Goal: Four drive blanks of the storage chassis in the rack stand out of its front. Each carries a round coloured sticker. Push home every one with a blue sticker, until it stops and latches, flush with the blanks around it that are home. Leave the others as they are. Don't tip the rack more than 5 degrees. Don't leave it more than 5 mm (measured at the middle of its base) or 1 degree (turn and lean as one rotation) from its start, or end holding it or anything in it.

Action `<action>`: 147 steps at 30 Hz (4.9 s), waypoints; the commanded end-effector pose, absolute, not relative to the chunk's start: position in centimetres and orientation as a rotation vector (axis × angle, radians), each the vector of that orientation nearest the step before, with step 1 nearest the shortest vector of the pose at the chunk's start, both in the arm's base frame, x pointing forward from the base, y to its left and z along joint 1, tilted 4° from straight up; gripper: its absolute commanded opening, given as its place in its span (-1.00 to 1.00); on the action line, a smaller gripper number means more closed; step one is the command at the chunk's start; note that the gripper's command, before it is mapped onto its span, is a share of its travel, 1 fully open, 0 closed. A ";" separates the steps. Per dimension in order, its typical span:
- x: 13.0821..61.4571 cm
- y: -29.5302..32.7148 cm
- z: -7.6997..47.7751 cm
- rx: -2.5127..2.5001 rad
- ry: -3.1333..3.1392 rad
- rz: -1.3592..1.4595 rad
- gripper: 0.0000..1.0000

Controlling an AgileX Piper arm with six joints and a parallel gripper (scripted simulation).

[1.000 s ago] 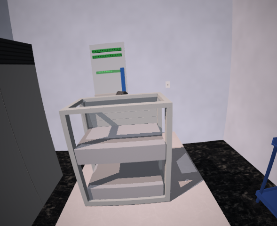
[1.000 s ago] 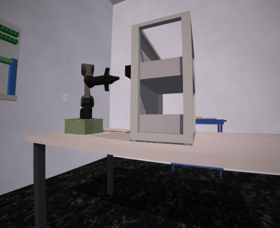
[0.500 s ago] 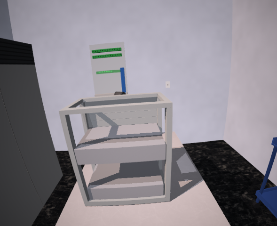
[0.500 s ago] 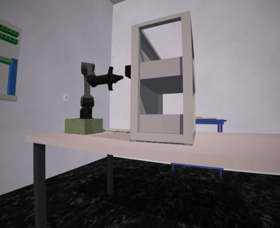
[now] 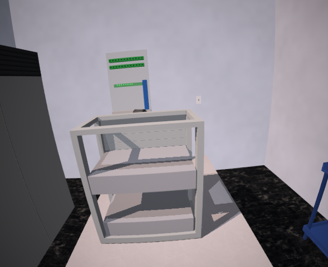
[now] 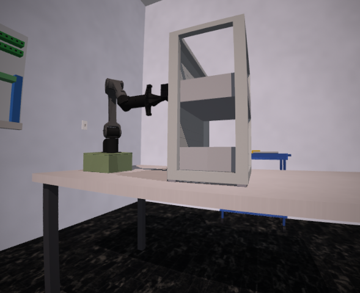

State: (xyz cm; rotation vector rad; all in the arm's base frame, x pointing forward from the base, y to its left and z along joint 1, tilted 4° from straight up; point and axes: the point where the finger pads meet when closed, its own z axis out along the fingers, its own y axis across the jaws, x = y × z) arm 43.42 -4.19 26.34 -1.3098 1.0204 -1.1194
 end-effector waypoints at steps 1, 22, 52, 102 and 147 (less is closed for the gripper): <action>43.5 -4.2 26.4 -1.310 1.020 -1.121 -1.00; 44.5 -4.1 26.4 -1.310 1.020 -1.121 -1.00; 46.4 -3.7 26.4 -1.310 1.020 -1.121 -1.00; 47.3 -3.5 26.4 -1.310 1.020 -1.121 -1.00; 48.0 -3.3 26.4 -1.310 1.020 -1.121 -1.00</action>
